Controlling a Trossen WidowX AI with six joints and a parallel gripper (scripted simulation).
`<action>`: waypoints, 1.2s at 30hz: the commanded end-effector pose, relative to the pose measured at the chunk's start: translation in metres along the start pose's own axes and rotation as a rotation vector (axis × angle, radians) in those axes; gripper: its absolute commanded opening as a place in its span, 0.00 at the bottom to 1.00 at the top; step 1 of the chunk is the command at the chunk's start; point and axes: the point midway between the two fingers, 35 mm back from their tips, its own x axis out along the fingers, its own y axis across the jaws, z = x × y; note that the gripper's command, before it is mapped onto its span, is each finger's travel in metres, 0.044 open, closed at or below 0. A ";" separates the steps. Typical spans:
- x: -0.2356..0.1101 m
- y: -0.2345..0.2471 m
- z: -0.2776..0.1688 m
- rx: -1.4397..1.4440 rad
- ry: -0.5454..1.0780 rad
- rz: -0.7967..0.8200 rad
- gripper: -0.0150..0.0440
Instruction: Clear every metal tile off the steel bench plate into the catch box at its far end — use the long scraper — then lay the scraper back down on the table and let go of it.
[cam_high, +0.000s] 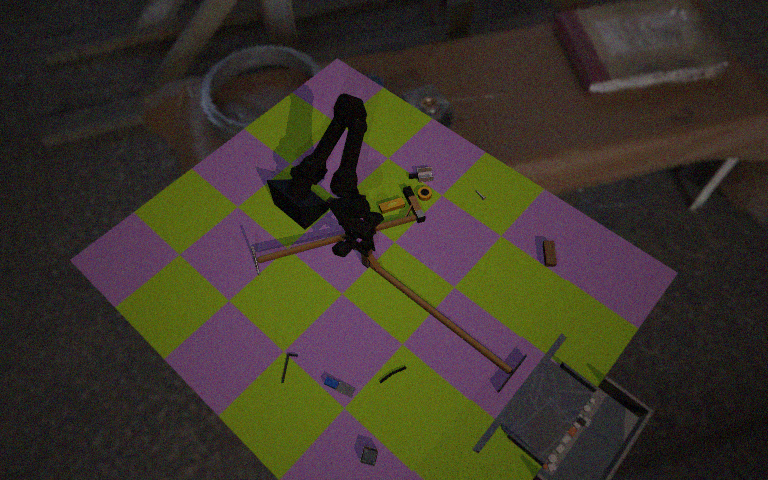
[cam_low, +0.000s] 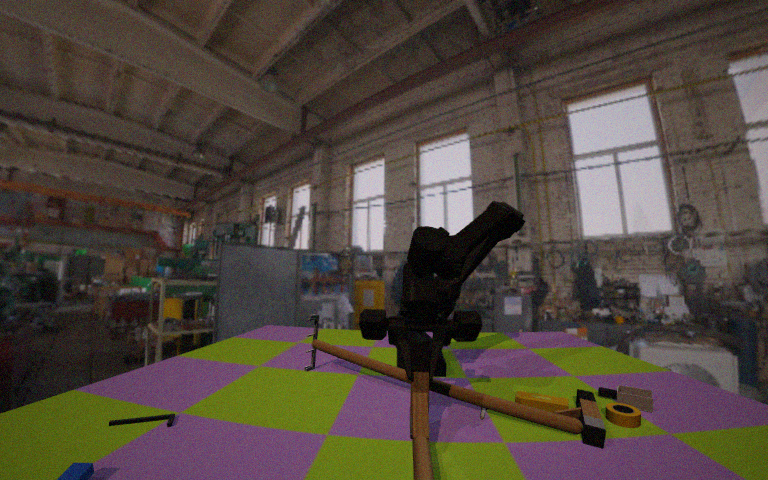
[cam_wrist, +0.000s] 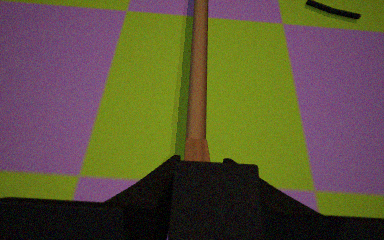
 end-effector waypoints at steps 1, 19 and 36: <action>-0.001 -0.004 0.000 0.002 -0.003 -0.002 0.25; 0.012 -0.009 0.019 0.003 -0.008 -0.004 0.25; 0.030 -0.012 0.040 0.005 -0.014 -0.006 0.25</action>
